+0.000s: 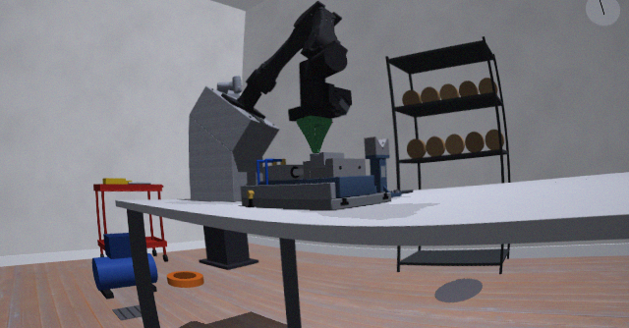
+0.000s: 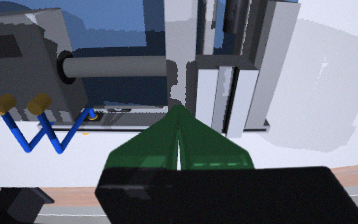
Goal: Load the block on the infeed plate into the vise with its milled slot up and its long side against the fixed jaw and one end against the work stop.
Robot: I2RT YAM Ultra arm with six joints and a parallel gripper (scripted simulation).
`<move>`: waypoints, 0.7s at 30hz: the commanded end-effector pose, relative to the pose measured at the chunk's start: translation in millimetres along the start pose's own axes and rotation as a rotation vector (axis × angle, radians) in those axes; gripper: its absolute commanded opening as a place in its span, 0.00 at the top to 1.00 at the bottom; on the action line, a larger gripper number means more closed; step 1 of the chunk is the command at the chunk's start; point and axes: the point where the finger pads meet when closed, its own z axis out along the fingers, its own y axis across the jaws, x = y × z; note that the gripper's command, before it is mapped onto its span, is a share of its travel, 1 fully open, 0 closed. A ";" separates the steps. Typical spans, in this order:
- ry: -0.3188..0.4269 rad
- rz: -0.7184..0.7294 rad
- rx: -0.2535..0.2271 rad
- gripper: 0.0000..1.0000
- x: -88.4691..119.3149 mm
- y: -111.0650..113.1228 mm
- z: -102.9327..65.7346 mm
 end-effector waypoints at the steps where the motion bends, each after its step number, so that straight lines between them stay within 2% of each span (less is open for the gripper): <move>1: -0.002 0.004 0.008 1.00 -1.6 -4.7 -3.8; 21: 0.001 0.007 0.011 1.00 0.3 -4.7 -5.7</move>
